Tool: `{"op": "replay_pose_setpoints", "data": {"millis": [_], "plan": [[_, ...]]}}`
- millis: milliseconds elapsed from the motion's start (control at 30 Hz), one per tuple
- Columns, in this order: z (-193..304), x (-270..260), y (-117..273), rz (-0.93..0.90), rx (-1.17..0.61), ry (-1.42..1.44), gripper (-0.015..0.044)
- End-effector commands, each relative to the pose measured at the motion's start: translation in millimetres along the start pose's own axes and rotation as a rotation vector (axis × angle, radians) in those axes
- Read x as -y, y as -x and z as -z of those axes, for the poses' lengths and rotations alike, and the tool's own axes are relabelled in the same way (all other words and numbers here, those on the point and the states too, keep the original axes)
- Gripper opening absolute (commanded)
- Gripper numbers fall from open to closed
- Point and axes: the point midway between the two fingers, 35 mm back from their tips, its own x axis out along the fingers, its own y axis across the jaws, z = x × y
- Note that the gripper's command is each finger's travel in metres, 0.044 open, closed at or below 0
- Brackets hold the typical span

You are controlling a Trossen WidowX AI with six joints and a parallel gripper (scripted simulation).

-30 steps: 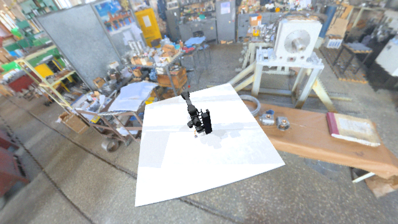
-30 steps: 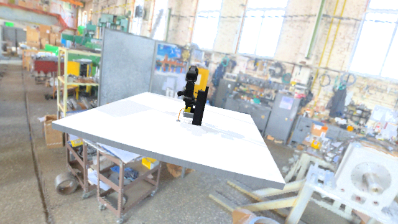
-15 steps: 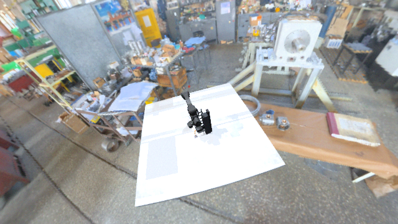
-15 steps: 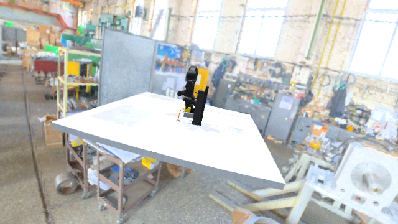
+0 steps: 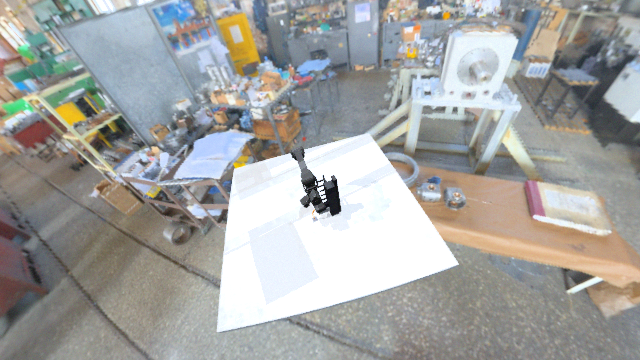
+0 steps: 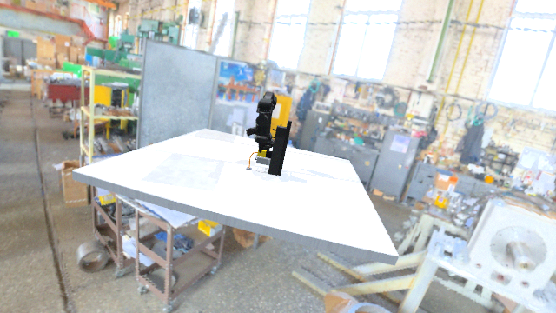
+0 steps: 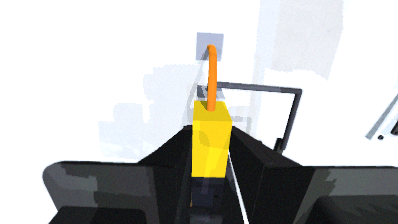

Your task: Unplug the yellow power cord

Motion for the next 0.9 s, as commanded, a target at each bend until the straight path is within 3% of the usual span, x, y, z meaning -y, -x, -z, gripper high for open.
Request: {"op": "replay_pose_setpoints", "data": {"millis": [0,500,867], "plan": [[-28.0,0.2,4.0,-0.003,0.063,-0.03,0.0],[-52.0,3.9,7.9,-0.002,0.066,-0.03,0.0],[-37.5,5.4,3.0,-0.001,0.066,-0.031,0.0289]]}}
